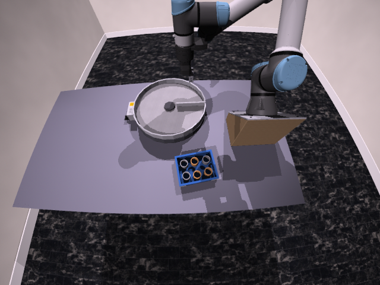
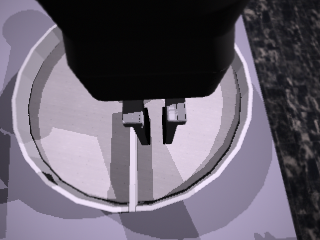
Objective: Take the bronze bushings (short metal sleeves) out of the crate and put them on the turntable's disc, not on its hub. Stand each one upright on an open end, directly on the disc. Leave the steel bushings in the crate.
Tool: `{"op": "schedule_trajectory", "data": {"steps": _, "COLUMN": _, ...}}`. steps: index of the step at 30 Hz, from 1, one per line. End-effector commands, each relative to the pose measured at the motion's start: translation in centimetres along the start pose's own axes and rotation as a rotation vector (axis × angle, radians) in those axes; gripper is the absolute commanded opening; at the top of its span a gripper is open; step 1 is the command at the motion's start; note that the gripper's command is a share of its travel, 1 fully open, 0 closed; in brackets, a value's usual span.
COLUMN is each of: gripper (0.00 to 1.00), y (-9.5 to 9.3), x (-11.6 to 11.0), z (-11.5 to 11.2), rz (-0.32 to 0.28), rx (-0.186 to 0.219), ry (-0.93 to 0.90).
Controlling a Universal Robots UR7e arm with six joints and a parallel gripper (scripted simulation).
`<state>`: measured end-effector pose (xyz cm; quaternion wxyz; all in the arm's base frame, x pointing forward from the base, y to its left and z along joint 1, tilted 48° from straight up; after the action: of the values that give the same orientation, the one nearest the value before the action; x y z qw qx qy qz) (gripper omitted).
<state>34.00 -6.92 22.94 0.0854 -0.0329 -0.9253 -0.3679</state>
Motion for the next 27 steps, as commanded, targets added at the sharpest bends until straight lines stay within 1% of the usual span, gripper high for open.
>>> {"op": "schedule_trajectory", "data": {"steps": 1, "gripper": 0.36, "y": 0.0, "x": 0.1, "z": 0.0, "rz": 0.000, "rx": 0.001, "ry": 0.000}}
{"op": "schedule_trajectory", "data": {"steps": 18, "gripper": 0.36, "y": -0.1, "x": 0.1, "z": 0.1, "rz": 0.001, "rx": 0.001, "ry": 0.001}}
{"op": "schedule_trajectory", "data": {"steps": 22, "gripper": 0.36, "y": -0.2, "x": -0.1, "z": 0.8, "rz": 0.001, "rx": 0.000, "ry": 0.004}}
{"op": "schedule_trajectory", "data": {"steps": 25, "gripper": 0.36, "y": -0.5, "x": -0.4, "z": 1.8, "rz": 0.001, "rx": 0.000, "ry": 0.004}}
{"op": "schedule_trajectory", "data": {"steps": 27, "gripper": 0.36, "y": -0.5, "x": -0.4, "z": 1.8, "rz": 0.001, "rx": 0.000, "ry": 0.004}}
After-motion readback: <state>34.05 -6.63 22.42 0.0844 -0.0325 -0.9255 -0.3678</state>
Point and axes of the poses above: the point where the finger pads meet when closed, its own y axis back along the fingers, its own z axis across the jaws, x = y × z, the point moved 7 cm from there along y, back along the fingers, and after that the axes turned 15 degrees about y, right-handed, at the moved point
